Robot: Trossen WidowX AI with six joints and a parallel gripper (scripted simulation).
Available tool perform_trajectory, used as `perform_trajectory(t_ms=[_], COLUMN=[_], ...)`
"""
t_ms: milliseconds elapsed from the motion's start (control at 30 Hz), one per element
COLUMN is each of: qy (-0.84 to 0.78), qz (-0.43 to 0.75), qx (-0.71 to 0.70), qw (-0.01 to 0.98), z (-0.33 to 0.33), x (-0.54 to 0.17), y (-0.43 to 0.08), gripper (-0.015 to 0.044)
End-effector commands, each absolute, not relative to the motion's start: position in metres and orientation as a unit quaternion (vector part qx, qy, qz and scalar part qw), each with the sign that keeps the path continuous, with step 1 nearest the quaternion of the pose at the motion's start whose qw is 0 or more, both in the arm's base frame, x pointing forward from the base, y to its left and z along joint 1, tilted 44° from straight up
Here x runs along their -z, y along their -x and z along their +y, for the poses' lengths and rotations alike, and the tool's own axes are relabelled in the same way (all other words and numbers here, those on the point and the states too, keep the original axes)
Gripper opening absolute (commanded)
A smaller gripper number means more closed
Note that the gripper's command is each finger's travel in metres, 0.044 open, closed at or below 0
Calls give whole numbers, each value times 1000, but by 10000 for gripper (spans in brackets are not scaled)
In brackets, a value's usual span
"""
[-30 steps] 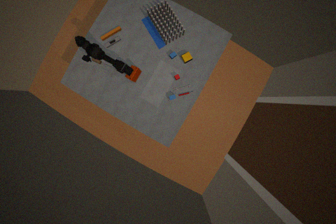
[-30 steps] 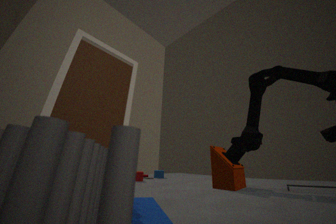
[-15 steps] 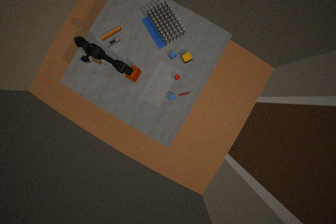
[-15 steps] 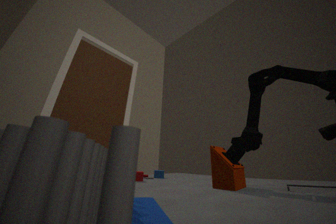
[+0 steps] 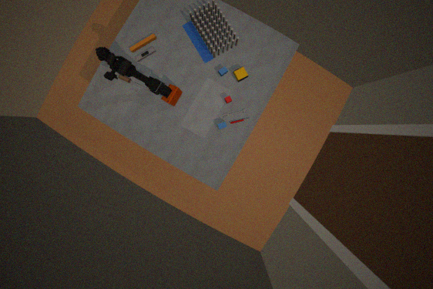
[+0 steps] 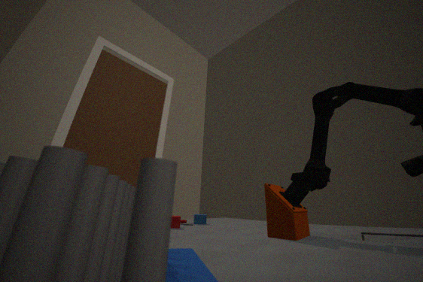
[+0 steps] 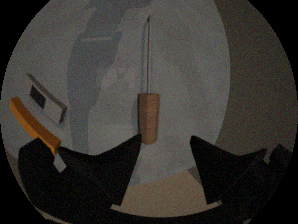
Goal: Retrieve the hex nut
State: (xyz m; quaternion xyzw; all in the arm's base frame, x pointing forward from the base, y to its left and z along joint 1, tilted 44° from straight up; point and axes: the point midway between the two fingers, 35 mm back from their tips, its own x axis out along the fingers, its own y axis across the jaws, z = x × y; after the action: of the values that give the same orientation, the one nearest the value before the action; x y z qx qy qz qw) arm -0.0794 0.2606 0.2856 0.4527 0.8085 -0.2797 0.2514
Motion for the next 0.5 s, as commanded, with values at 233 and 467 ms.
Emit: perform_trajectory(t_ms=[233, 467], qy=[-450, -450], qz=[810, 810], qx=[281, 281], qw=[251, 251], z=[266, 275], x=[-281, -274], y=[80, 81], gripper=[280, 280])
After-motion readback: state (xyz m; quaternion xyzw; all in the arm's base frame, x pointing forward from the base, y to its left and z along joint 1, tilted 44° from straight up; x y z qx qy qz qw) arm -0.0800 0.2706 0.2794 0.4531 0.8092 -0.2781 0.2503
